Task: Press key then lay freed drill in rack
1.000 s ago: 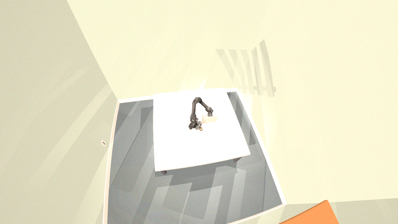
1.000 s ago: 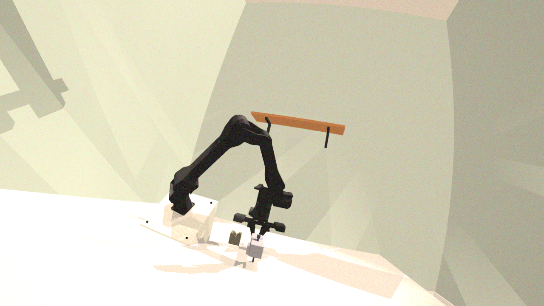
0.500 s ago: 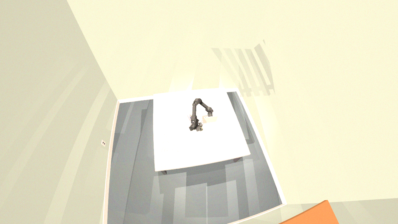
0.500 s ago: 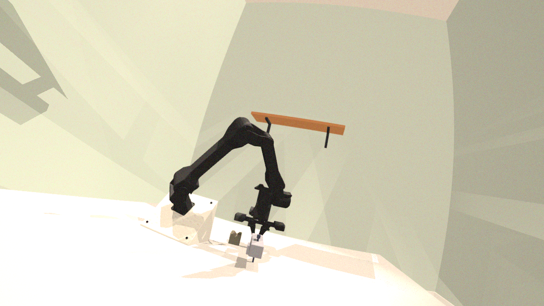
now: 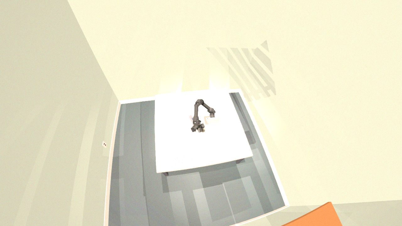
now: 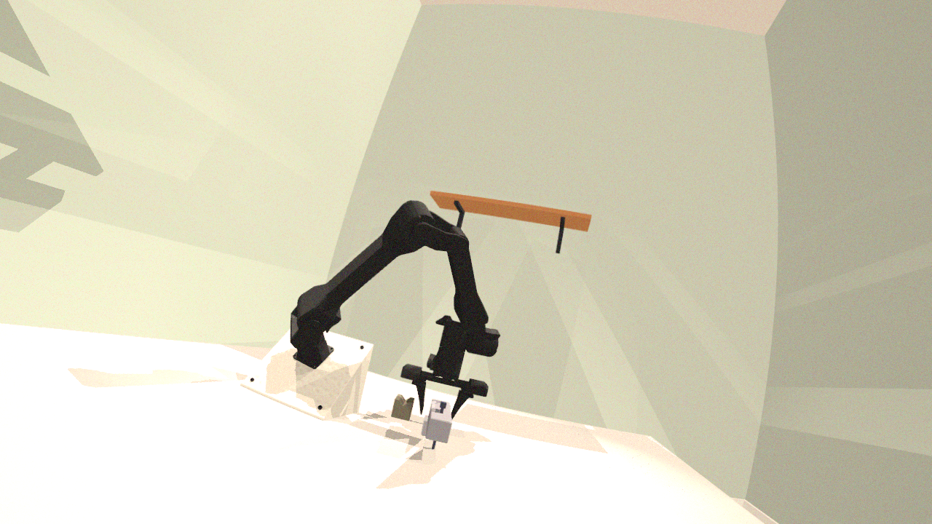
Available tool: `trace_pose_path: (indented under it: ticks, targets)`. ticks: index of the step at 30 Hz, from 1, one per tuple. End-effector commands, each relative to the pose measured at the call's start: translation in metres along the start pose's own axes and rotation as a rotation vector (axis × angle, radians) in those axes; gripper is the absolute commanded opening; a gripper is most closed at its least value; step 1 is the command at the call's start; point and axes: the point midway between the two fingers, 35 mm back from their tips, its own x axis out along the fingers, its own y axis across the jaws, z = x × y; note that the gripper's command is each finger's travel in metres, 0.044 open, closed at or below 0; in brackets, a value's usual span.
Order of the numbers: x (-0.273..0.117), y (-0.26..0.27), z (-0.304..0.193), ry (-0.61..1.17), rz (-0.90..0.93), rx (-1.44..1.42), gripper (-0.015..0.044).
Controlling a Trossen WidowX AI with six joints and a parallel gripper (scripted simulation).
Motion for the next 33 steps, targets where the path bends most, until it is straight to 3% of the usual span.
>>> trace_pose_path:
  ticks: [1,2,33]
  targets:
    - [0.001,0.0,-0.003,-0.001,-0.006,0.0,0.042]
    - [0.001,0.0,-0.003,-0.001,-0.007,0.0,0.044]
    - [0.005,-0.001,-0.016,0.0,-0.007,0.001,0.044]
